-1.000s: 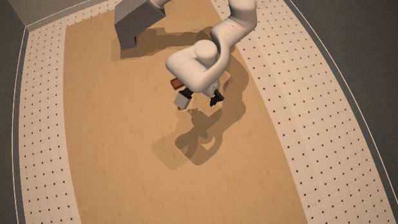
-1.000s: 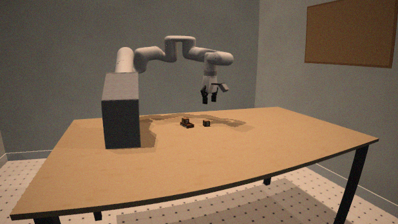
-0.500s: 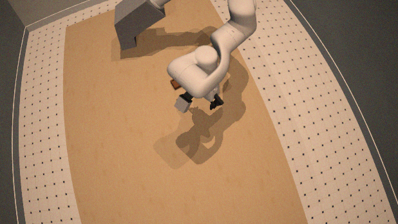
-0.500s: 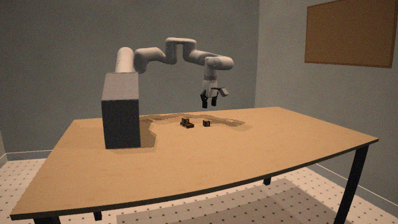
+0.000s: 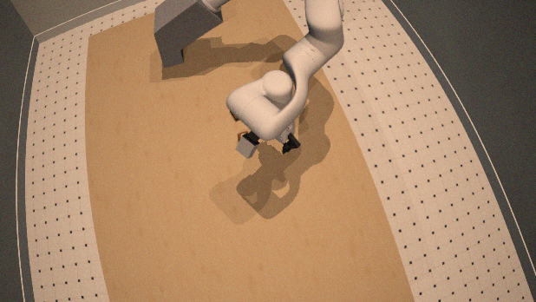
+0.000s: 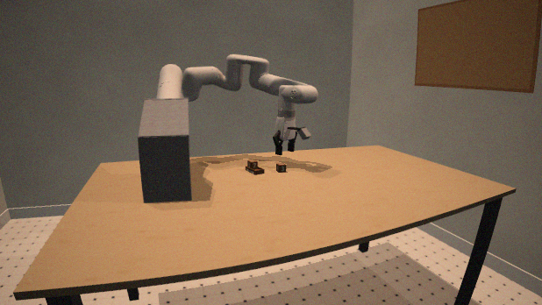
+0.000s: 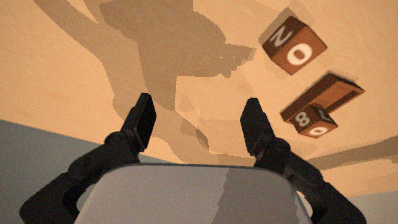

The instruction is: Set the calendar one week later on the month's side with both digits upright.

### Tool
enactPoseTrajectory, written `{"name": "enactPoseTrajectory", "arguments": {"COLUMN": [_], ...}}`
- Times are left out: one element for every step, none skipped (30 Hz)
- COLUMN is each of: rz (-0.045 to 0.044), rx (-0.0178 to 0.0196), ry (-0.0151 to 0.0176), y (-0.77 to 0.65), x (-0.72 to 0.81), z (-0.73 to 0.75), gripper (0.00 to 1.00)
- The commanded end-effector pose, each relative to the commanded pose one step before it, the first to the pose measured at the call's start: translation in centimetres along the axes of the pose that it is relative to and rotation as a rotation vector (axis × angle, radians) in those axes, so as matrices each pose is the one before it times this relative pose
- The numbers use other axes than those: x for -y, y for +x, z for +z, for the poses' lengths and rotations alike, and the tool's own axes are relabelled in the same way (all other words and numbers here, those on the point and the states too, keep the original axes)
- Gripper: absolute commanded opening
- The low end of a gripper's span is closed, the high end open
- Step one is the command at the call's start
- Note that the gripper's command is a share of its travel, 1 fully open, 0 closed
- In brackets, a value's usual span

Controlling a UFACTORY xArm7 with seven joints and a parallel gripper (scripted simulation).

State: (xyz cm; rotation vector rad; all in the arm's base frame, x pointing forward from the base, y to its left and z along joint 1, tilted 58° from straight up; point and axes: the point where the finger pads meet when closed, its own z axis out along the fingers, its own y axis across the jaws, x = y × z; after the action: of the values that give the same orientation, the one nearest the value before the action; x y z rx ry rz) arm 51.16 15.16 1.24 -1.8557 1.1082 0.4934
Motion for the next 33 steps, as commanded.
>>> {"name": "enactPoseTrajectory", "arguments": {"rz": [-0.00015, 0.00000, 0.00000, 0.00000, 0.00000, 0.00000, 0.00000, 0.00000, 0.00000, 0.00000, 0.00000, 0.00000, 0.00000, 0.00000, 0.00000, 0.00000, 0.00000, 0.00000, 0.00000, 0.00000, 0.00000, 0.00000, 0.00000, 0.00000, 0.00000, 0.00000, 0.00000, 0.00000, 0.00000, 0.00000, 0.00000, 0.00000, 0.00000], "rx": [-0.00298, 0.00000, 0.00000, 0.00000, 0.00000, 0.00000, 0.00000, 0.00000, 0.00000, 0.00000, 0.00000, 0.00000, 0.00000, 0.00000, 0.00000, 0.00000, 0.00000, 0.00000, 0.00000, 0.00000, 0.00000, 0.00000, 0.00000, 0.00000, 0.00000, 0.00000, 0.00000, 0.00000, 0.00000, 0.00000, 0.00000, 0.00000, 0.00000], "ry": [0.00160, 0.00000, 0.00000, 0.00000, 0.00000, 0.00000, 0.00000, 0.00000, 0.00000, 0.00000, 0.00000, 0.00000, 0.00000, 0.00000, 0.00000, 0.00000, 0.00000, 0.00000, 0.00000, 0.00000, 0.00000, 0.00000, 0.00000, 0.00000, 0.00000, 0.00000, 0.00000, 0.00000, 0.00000, 0.00000, 0.00000, 0.00000, 0.00000], "y": [0.114, 0.000, 0.000, 0.000, 0.000, 0.000, 0.000, 0.000, 0.000, 0.000, 0.000, 0.000, 0.000, 0.000, 0.000, 0.000, 0.000, 0.000, 0.000, 0.000, 0.000, 0.000, 0.000, 0.000, 0.000, 0.000, 0.000, 0.000, 0.000, 0.000, 0.000, 0.000, 0.000], "x": [0.063, 0.000, 0.000, 0.000, 0.000, 0.000, 0.000, 0.000, 0.000, 0.000, 0.000, 0.000, 0.000, 0.000, 0.000, 0.000, 0.000, 0.000, 0.000, 0.000, 0.000, 0.000, 0.000, 0.000, 0.000, 0.000, 0.000, 0.000, 0.000, 0.000, 0.000, 0.000, 0.000], "z": [0.208, 0.195, 0.236, 0.270, 0.294, 0.307, 0.308, 0.296, 0.273, 0.240, 0.199, 0.152, 0.105, 0.000, 0.000, 0.060, 0.025, 0.004, 0.000, 0.000, 0.000, 0.000, 0.000, 0.000, 0.000, 0.000, 0.000, 0.000, 0.000, 0.000, 0.000, 0.000, 0.000], "gripper": [1.00, 1.00, 1.00, 1.00, 1.00, 1.00, 1.00, 1.00, 1.00, 1.00, 1.00, 1.00, 1.00, 1.00, 1.00, 1.00, 1.00, 1.00, 1.00, 1.00, 1.00, 1.00, 1.00, 1.00, 1.00, 1.00, 1.00, 1.00, 1.00, 1.00, 1.00, 1.00, 1.00]}}
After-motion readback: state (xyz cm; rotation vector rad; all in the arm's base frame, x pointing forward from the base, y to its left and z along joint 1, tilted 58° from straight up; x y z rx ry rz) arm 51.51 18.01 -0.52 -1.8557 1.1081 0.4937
